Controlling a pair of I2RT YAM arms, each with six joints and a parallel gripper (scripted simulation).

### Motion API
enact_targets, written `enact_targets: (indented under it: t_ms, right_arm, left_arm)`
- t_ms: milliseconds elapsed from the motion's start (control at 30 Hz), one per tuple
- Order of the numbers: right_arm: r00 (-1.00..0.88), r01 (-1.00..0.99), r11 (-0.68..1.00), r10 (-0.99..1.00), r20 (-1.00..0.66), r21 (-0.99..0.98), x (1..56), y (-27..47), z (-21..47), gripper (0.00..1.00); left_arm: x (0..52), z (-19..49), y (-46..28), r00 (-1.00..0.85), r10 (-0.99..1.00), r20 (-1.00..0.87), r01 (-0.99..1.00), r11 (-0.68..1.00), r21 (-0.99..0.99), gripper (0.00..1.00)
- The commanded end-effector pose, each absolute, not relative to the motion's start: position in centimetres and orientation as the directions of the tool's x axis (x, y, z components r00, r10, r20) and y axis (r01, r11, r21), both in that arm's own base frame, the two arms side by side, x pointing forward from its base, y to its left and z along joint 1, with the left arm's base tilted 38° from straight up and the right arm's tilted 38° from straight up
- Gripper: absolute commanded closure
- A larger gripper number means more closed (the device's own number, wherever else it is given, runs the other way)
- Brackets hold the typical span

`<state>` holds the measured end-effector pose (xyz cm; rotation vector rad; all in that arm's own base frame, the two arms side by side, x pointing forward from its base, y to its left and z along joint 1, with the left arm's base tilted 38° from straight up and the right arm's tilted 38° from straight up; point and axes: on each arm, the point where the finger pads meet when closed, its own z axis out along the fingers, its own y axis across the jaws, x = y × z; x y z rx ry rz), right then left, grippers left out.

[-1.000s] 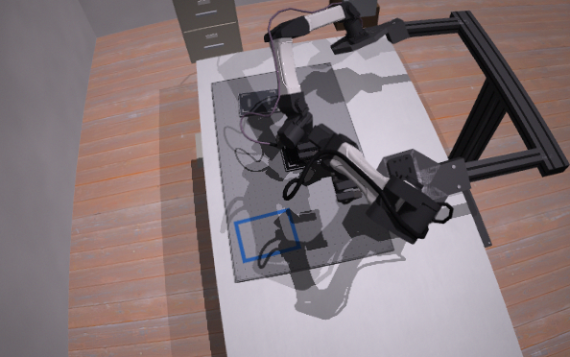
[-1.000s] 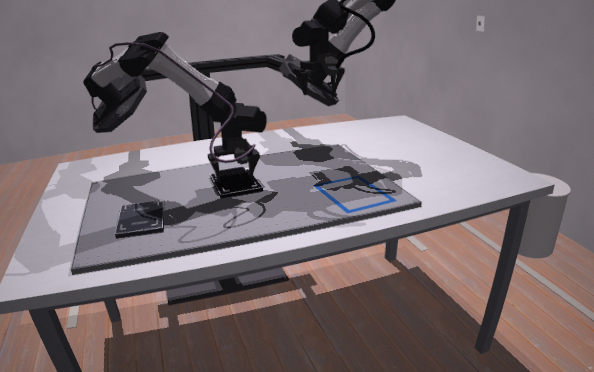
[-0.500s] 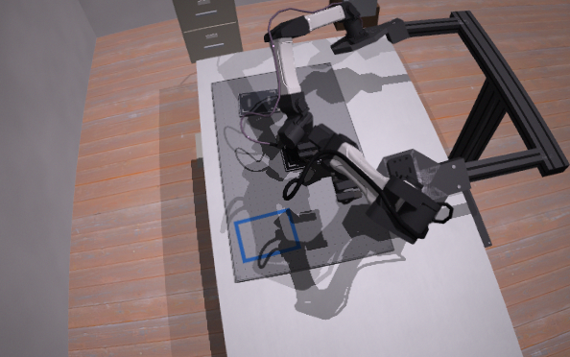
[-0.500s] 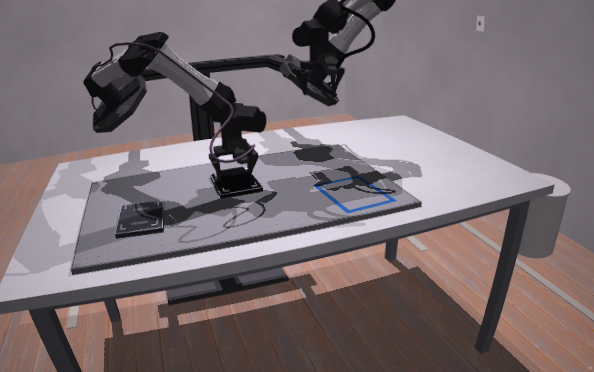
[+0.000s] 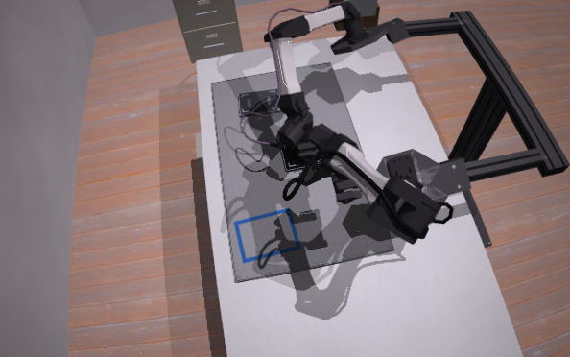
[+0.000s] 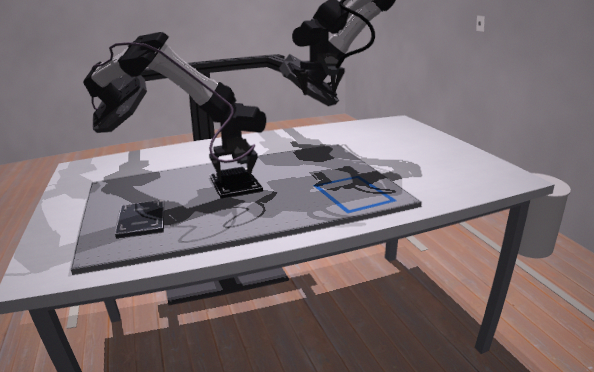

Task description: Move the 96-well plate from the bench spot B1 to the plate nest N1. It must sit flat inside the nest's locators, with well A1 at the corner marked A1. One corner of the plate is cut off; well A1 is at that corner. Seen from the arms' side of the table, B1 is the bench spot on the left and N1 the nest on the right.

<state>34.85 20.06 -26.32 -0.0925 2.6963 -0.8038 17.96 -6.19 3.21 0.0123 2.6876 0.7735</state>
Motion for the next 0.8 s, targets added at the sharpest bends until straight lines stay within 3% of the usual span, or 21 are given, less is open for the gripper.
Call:
enact_targets:
  t_ms: [0,767]
  right_arm:
    - [-0.941,0.029,0.845,-0.158,-0.300,-0.534,35.2,20.6,-25.9,1.00]
    - [-0.937,0.015,0.849,-0.173,-0.304,-0.528,34.5,22.1,-24.3,1.00]
  left_arm:
    - [18.0,3.3,-6.1,-0.940,0.107,-0.323,-0.083,0.849,0.522,0.00]
    - [18.0,3.3,-6.1,-0.940,0.107,-0.323,-0.083,0.849,0.522,0.00]
